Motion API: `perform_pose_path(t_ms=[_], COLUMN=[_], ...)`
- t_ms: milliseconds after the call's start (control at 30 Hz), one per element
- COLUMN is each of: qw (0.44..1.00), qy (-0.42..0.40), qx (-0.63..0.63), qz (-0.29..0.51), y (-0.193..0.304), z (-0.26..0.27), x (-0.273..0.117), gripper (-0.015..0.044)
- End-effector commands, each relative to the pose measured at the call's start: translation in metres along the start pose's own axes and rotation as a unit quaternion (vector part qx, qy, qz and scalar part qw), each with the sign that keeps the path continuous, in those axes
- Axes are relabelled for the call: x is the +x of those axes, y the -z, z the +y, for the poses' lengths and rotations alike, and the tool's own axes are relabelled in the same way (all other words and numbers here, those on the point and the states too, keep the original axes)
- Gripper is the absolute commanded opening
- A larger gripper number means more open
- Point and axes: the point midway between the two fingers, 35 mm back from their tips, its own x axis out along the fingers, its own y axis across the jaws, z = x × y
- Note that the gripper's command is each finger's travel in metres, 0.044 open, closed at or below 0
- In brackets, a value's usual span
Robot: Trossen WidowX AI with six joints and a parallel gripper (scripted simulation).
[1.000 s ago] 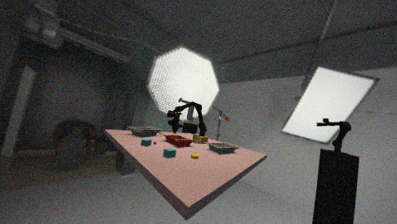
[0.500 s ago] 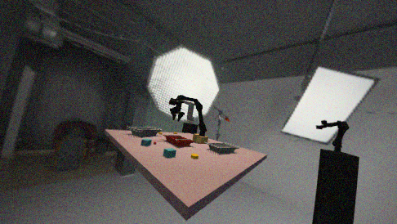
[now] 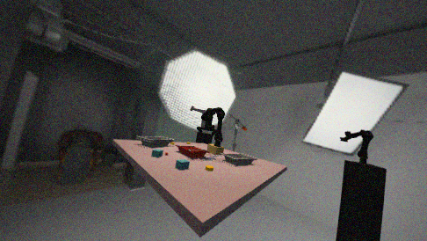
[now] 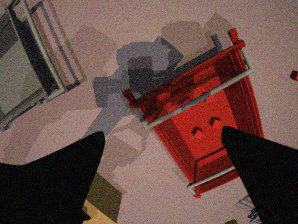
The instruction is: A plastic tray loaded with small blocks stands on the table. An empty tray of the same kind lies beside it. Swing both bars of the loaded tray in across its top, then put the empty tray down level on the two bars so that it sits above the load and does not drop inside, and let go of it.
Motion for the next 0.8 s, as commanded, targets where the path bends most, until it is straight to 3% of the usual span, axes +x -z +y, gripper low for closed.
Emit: perform_pose_path(t_ms=[0,267,600,767], qw=[0.987,0.864,0.581,0.574], qy=[0.003,0.001,0.001,0.001], qx=[-0.162,-0.503,-0.814,-0.818], qz=[0.002,-0.002,-0.013,-0.013], y=[-0.020,-0.028,0.026,0.027], z=[0.055,0.181,0.302,0.304], x=[0.011,0.038,0.069,0.070], gripper=[0.0440,0.0440,0.0440,0.0440])
